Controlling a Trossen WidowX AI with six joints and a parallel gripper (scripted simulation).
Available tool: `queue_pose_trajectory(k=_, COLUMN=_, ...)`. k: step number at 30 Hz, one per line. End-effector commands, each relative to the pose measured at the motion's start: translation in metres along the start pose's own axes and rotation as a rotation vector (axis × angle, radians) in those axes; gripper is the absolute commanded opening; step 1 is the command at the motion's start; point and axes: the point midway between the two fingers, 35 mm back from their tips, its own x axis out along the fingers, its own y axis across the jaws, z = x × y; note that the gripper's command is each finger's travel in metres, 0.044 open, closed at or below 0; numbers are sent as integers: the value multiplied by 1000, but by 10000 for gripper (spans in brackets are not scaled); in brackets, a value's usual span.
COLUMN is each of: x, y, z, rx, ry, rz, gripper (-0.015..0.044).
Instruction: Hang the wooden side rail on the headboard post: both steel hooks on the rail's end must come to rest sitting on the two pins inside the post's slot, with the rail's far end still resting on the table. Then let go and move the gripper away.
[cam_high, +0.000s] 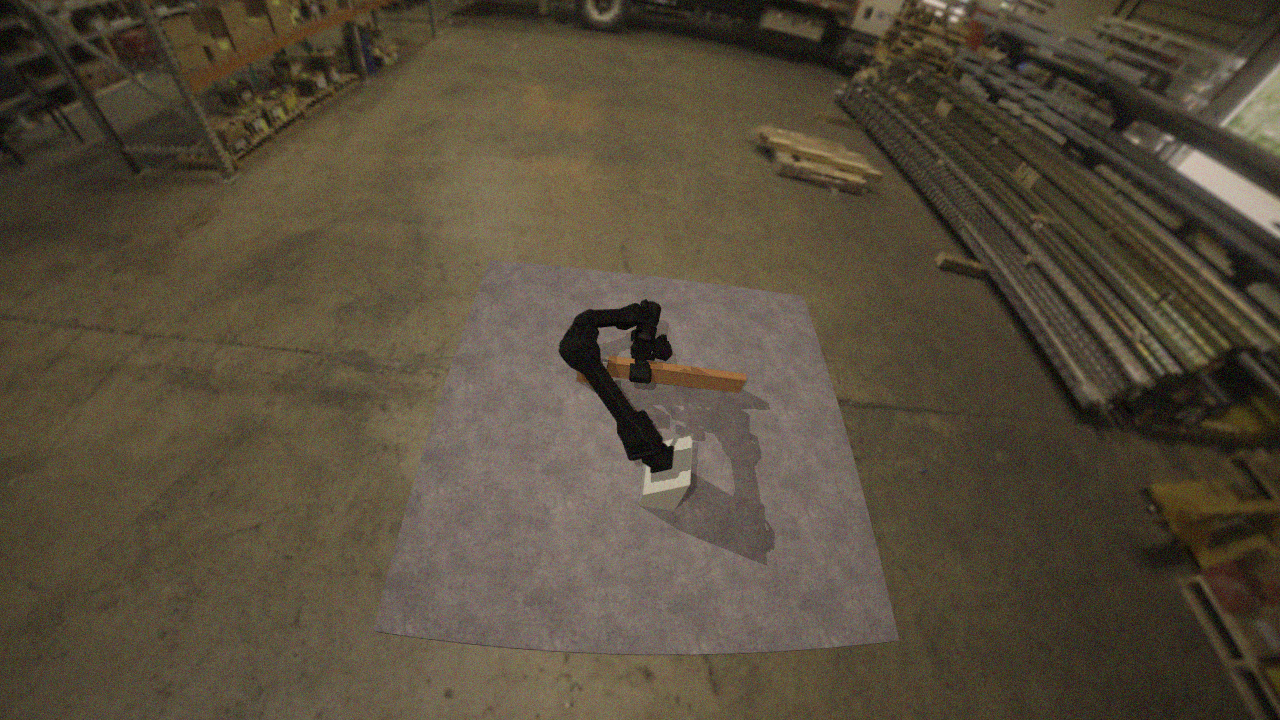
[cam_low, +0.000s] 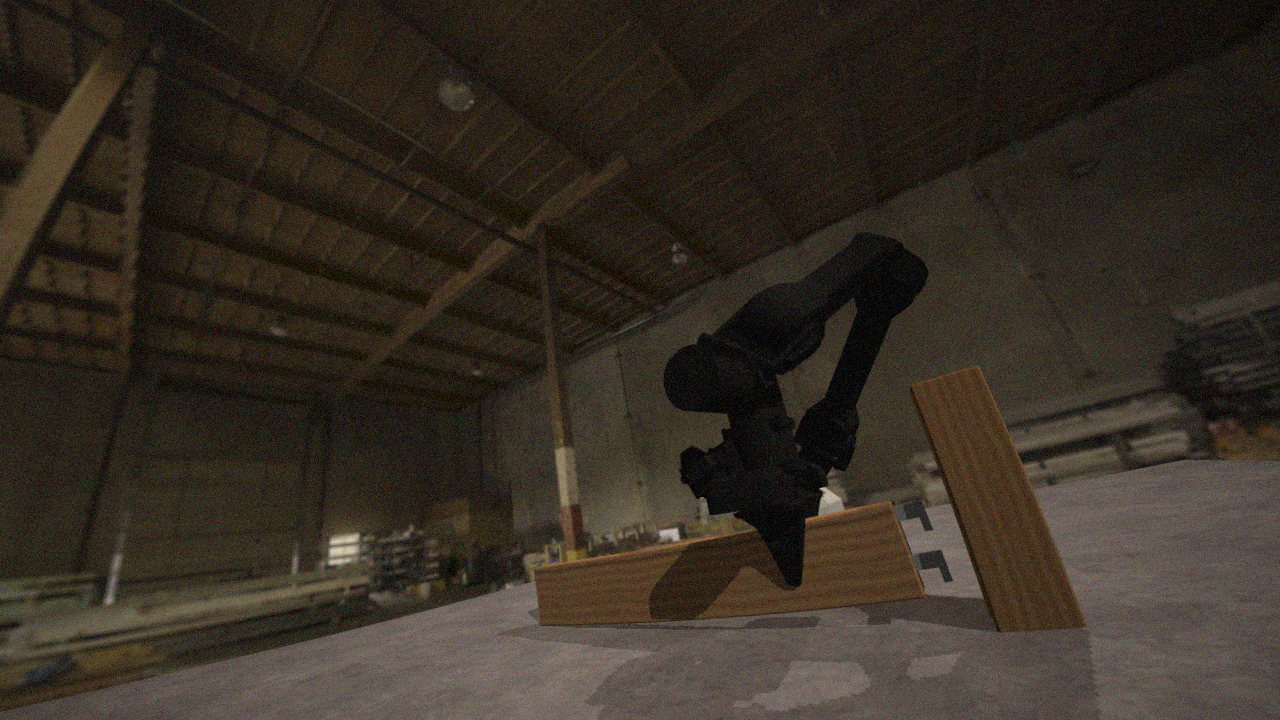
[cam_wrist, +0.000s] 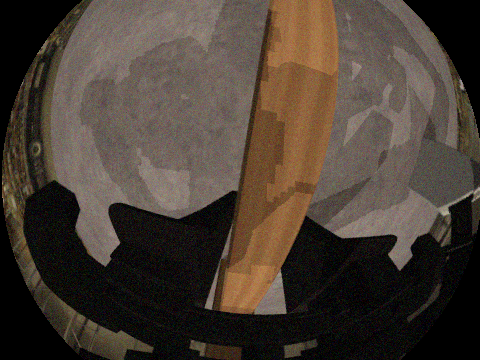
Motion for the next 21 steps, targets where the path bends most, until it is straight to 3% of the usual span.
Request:
queue_pose_trajectory(k=1, x=-4, y=0, z=0, rx=6, ry=-1, rz=7, gripper=0)
queue_pose_trajectory(k=21, x=-5, y=-1, z=-1, rx=7, ry=-1, rz=7, gripper=0)
